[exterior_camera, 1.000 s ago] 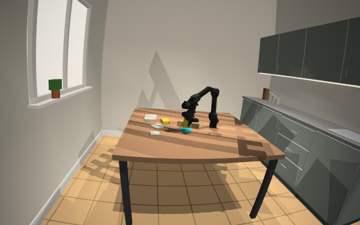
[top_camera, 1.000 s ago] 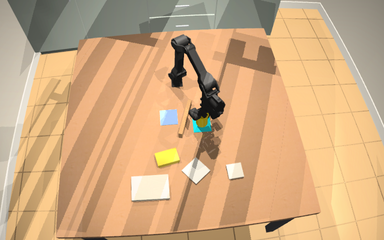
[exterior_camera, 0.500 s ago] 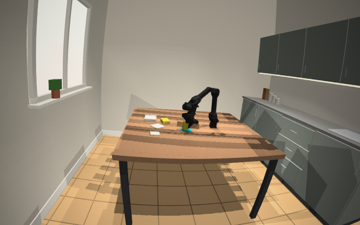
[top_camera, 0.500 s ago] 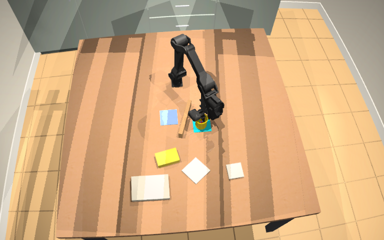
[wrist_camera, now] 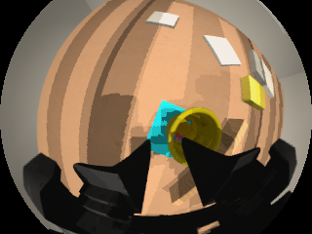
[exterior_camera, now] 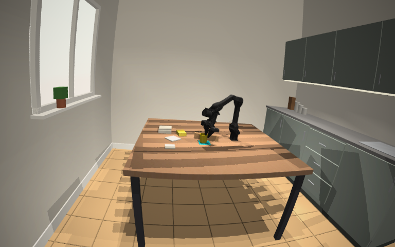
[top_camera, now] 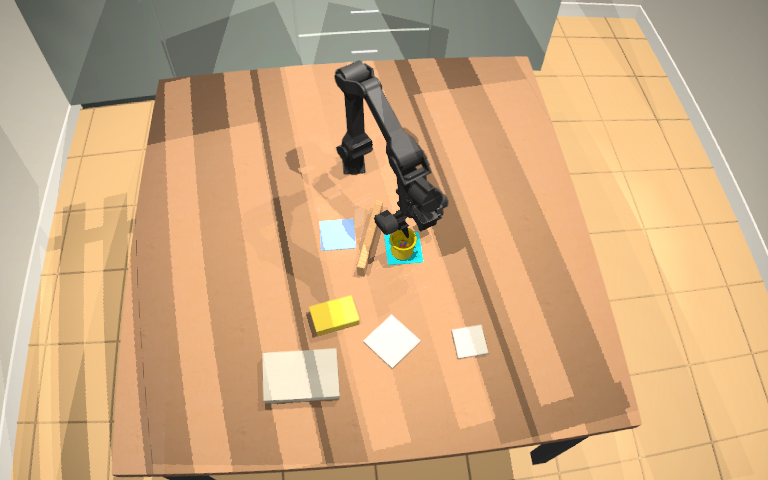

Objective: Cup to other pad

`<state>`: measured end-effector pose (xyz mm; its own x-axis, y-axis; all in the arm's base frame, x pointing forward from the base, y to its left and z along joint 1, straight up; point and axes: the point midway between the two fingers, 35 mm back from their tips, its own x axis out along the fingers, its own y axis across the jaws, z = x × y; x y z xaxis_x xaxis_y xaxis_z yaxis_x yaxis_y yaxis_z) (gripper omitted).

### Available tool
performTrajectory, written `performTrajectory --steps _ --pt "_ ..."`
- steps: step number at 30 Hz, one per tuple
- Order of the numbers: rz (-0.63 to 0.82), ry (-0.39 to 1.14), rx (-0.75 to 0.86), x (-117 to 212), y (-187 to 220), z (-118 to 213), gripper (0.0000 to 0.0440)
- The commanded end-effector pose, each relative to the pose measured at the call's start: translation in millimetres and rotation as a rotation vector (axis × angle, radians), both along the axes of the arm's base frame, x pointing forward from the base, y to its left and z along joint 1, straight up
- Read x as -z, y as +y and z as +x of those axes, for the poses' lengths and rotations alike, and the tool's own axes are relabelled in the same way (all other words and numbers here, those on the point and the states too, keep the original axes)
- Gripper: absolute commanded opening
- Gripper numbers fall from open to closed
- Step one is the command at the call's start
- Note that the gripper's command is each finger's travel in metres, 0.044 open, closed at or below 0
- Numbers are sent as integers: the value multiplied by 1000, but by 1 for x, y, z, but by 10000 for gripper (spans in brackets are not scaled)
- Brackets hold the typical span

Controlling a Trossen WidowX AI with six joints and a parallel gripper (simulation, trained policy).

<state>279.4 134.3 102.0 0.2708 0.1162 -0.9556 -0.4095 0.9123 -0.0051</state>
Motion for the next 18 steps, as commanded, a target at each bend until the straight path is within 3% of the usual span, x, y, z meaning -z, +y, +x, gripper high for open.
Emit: performTrajectory --steps 1,10,18 --pt "21 -7 10 -8 -1 -3 196" --pt "69 -61 29 -36 -3 -5 252" --pt "101 -107 60 -62 -8 -1 437"
